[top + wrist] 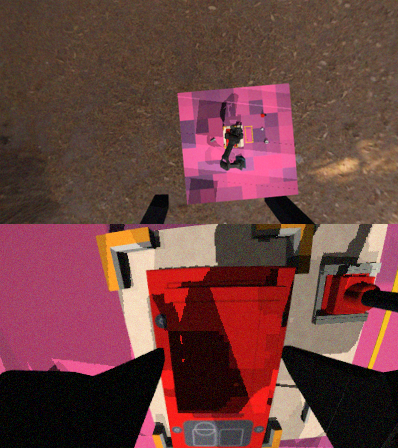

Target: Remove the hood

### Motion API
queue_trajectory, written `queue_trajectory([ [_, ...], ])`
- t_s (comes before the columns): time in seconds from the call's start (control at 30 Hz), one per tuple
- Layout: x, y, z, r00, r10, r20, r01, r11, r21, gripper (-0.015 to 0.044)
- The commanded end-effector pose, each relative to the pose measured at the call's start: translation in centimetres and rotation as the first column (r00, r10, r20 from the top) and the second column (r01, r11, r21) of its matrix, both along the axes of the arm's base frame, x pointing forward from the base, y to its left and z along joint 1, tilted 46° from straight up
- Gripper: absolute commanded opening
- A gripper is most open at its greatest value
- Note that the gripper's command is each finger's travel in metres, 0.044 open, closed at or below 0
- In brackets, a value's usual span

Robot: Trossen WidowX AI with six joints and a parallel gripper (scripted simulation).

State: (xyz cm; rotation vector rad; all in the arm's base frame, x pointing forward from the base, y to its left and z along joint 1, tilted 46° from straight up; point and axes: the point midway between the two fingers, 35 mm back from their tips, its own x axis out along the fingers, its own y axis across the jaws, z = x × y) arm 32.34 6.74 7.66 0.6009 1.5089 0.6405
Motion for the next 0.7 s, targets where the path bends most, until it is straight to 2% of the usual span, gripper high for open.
queue_trajectory([
  [0.0,-0.04,0.31,-0.14,1.000,-0.002,-0.005,0.002,1.000,0.006,0.0440],
  [0.13,-0.06,0.45,-0.27,1.000,-0.002,-0.005,0.002,1.000,0.006,0.0440],
  [0.23,-0.01,0.18,-0.17,1.000,0.000,0.000,0.000,1.000,0.000,0.0361],
  [0.57,-0.01,0.18,-0.17,1.000,0.000,0.000,0.000,1.000,0.000,0.0295],
  [0.67,-0.01,0.13,-0.13,1.000,0.000,0.000,0.000,1.000,0.000,0.0216],
])
